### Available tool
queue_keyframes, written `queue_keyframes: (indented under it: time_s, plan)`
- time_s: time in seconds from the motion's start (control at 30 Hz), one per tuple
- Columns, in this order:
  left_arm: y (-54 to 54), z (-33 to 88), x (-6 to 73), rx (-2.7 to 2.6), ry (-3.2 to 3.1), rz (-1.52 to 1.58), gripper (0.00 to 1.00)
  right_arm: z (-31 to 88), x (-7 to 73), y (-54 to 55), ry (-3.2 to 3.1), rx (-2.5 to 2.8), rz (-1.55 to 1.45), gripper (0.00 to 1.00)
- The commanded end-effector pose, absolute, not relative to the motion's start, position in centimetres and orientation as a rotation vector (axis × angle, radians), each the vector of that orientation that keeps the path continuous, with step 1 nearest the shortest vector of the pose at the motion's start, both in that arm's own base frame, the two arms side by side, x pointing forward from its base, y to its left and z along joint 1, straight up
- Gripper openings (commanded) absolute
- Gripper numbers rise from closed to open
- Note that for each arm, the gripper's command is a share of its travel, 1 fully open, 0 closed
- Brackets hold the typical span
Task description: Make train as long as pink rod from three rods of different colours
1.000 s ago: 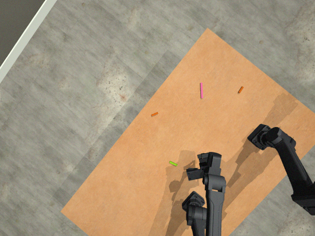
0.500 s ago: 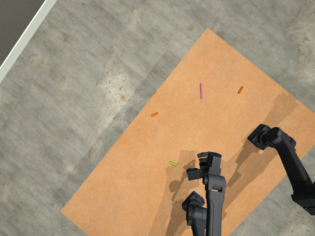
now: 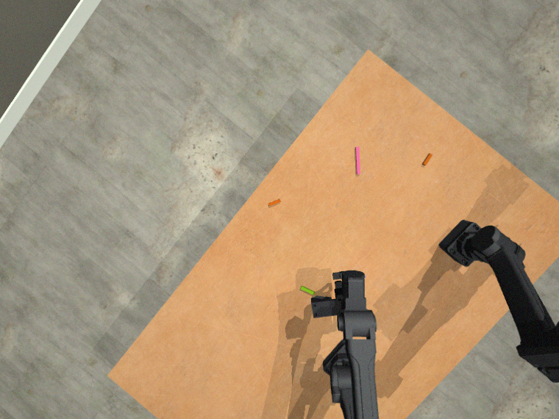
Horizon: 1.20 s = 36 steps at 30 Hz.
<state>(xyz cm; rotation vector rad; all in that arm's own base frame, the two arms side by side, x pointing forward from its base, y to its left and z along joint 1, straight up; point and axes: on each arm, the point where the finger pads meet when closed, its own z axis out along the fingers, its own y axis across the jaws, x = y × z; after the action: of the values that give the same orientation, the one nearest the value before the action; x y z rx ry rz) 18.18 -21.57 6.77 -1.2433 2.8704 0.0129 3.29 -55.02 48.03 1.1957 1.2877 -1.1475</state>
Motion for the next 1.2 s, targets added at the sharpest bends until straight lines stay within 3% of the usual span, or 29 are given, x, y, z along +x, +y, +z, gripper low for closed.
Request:
queue_keyframes:
  time_s: [0.0,0.97,1.0,1.17]
  plan:
    - [-21.3,7.9,20.2,-1.005,2.959,-0.064,1.00,50.1,2.4,-54.4,1.230,1.175,-1.175,1.00]
    - [-12.5,7.6,26.5,-0.364,3.061,-0.061,1.00,50.1,2.4,-54.4,1.230,1.175,-1.175,1.00]
    - [-12.3,7.4,26.3,-0.365,3.066,-0.057,0.23,50.1,2.4,-54.4,1.230,1.175,-1.175,1.00]
    - [-12.2,7.2,26.0,-0.365,3.071,-0.049,0.23,50.1,2.4,-54.4,1.230,1.175,-1.175,1.00]
